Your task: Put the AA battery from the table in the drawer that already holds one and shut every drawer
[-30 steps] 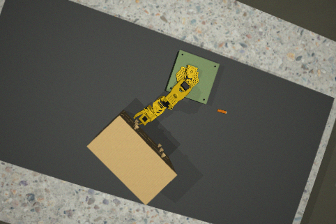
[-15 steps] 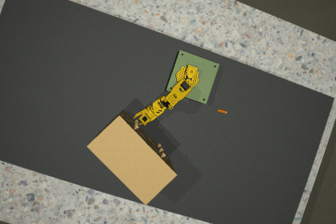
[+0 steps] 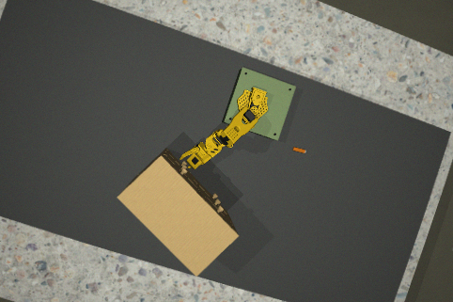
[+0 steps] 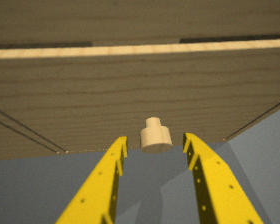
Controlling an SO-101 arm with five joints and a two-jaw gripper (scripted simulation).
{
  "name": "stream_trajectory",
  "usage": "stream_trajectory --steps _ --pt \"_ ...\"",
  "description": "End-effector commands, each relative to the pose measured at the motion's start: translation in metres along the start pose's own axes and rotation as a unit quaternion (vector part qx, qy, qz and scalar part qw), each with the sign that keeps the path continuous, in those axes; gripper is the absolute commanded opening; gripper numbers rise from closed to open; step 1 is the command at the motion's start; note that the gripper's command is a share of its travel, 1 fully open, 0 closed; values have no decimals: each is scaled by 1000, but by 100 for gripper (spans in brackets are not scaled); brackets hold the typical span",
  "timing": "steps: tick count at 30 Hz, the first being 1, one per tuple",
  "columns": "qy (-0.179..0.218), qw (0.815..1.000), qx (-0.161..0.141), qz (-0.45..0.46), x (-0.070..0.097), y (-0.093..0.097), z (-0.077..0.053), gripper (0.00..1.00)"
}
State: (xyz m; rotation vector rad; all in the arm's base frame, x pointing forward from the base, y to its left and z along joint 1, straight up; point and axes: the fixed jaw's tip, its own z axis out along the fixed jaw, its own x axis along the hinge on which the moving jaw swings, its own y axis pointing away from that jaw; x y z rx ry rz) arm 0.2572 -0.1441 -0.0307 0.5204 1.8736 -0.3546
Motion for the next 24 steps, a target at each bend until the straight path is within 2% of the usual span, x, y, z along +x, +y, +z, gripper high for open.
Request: stream_trajectory --steps 1,18,24 --pt "-4 1000 -4 1 -5 3 0 21" --pt "-4 1000 -4 1 -5 3 0 21" --pt "-4 1000 -4 1 -5 3 0 17"
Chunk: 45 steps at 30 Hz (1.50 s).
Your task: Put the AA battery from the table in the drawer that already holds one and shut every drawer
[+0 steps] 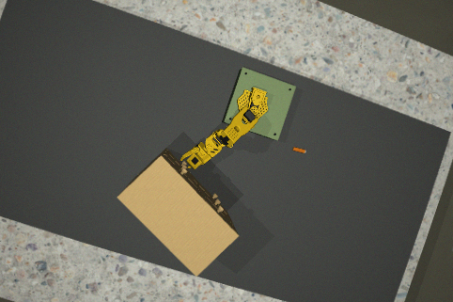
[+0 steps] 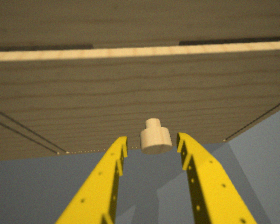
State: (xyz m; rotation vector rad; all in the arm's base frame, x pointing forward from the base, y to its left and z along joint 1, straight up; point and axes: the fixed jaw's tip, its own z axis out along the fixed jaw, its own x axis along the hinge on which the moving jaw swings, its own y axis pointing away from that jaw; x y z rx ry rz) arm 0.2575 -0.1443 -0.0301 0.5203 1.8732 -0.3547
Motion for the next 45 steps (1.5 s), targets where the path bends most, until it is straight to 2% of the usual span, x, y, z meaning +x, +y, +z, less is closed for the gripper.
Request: stream_trajectory --steps 1,26,45 --pt "-4 1000 -4 1 -5 3 0 16" --pt "-4 1000 -4 1 -5 3 0 0" --pt "-4 1000 -4 1 -5 3 0 0"
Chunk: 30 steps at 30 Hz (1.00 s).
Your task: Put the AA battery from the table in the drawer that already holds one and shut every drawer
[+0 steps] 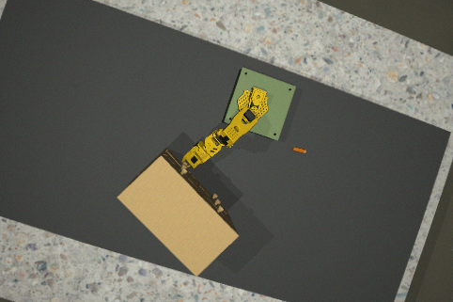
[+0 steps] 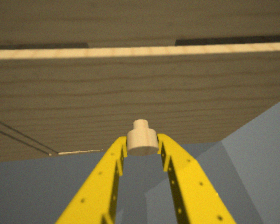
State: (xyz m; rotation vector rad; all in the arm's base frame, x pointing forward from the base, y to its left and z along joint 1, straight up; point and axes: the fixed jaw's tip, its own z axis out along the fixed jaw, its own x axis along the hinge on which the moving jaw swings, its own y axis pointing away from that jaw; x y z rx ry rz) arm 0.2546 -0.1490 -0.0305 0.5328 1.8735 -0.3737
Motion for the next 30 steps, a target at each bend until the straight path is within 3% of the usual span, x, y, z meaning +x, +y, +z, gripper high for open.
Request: stream_trajectory --steps 1,30 --pt "-5 1000 -13 2 -4 8 -1 0" --pt "-5 1000 -2 3 2 0 -10 0"
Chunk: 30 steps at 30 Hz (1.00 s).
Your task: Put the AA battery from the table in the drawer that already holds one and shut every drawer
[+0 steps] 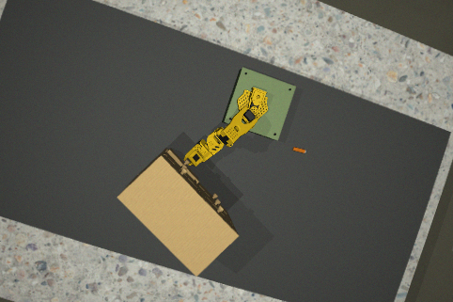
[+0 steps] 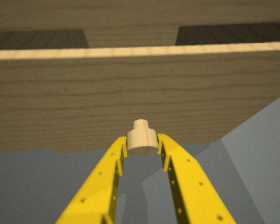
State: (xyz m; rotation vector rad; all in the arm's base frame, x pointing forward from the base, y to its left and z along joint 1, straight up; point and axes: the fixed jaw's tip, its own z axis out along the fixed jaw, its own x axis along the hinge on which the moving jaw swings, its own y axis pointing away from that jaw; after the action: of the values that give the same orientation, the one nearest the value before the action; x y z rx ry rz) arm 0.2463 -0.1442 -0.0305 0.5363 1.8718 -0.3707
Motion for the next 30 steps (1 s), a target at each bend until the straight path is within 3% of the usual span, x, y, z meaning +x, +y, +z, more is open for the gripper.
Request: stream_trajectory --steps 1,30 --pt "-5 1000 -1 1 -1 1 -1 0" --pt "-5 1000 -1 1 2 0 -11 0"
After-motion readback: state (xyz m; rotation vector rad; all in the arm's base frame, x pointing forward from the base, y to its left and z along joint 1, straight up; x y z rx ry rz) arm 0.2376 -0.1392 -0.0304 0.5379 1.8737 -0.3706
